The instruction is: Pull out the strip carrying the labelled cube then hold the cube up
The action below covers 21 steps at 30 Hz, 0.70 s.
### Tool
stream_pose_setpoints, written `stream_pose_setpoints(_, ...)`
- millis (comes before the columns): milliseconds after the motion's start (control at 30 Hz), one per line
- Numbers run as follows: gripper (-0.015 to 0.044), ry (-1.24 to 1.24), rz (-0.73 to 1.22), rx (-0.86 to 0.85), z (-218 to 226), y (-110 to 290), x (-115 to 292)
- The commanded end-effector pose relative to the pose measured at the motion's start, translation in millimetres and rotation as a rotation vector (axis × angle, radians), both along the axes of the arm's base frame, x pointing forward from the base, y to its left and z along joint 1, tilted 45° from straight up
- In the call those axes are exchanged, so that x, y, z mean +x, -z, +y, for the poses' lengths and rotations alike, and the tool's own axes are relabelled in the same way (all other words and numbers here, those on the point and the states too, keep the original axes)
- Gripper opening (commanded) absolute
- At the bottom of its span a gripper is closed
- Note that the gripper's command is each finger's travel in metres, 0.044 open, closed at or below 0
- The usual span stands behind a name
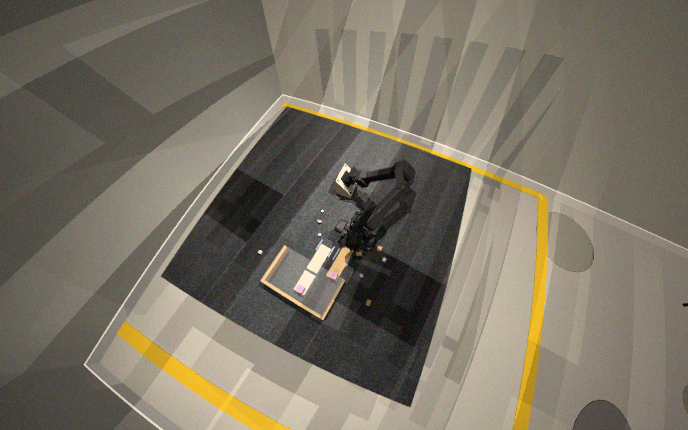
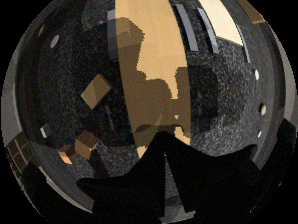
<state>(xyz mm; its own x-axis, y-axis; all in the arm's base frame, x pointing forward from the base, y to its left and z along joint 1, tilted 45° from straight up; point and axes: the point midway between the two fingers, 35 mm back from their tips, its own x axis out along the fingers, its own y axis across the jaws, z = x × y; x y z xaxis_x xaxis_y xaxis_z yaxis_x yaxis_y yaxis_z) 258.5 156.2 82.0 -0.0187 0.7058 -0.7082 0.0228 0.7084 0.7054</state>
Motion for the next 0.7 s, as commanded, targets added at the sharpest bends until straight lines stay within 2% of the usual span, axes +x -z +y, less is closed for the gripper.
stream_pose_setpoints(0, 0.0000, -0.017, 0.019, -0.002, 4, 3, -14)
stream_pose_setpoints(667, 0.0000, -0.017, 0.020, -0.001, 4, 1, -44)
